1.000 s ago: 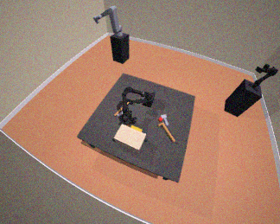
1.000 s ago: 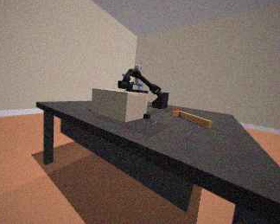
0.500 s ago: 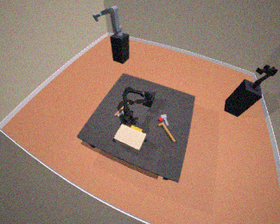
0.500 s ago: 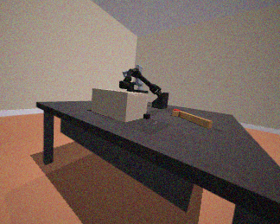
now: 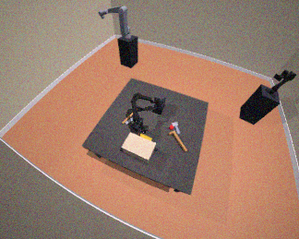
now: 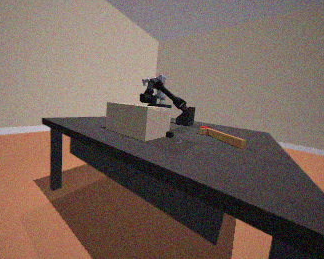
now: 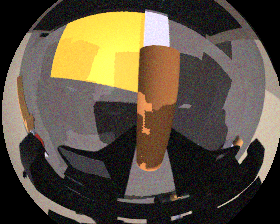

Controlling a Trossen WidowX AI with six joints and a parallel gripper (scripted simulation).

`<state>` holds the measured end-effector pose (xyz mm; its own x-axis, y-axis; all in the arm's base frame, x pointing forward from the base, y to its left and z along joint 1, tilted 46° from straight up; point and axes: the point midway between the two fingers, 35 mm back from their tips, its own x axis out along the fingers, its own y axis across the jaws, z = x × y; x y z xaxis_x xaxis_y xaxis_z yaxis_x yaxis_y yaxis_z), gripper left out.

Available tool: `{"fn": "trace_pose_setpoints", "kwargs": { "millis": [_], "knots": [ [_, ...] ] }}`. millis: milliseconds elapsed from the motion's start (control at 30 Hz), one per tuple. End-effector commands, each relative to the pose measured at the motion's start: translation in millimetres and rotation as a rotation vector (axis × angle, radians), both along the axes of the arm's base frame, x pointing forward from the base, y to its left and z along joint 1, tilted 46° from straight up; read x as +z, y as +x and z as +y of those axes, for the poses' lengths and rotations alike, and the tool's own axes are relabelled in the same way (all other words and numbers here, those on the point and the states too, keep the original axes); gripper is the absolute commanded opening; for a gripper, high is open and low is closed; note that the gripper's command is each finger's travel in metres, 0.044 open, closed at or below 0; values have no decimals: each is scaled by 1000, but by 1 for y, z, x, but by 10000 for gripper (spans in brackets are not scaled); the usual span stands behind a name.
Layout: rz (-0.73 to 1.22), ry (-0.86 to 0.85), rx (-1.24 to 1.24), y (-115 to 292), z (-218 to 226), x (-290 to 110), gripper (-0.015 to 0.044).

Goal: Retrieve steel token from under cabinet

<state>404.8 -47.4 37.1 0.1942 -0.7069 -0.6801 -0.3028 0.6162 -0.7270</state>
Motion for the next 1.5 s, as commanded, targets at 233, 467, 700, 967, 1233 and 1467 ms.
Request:
{"fn": "trace_pose_setpoints", "kwargs": {
  "millis": [233,467,700,967,1233,1467],
  "knots": [
    [10,8,6,-5,9,-12,0],
    [10,8,6,-6,12,-15,0],
    [10,8,6,-6,12,-15,0],
    [10,8,6,-10,10,-14,0],
    [11,8,6,-17,6,-13,0],
    [11,8,6,-23,4,-12,0]
  ]
}}
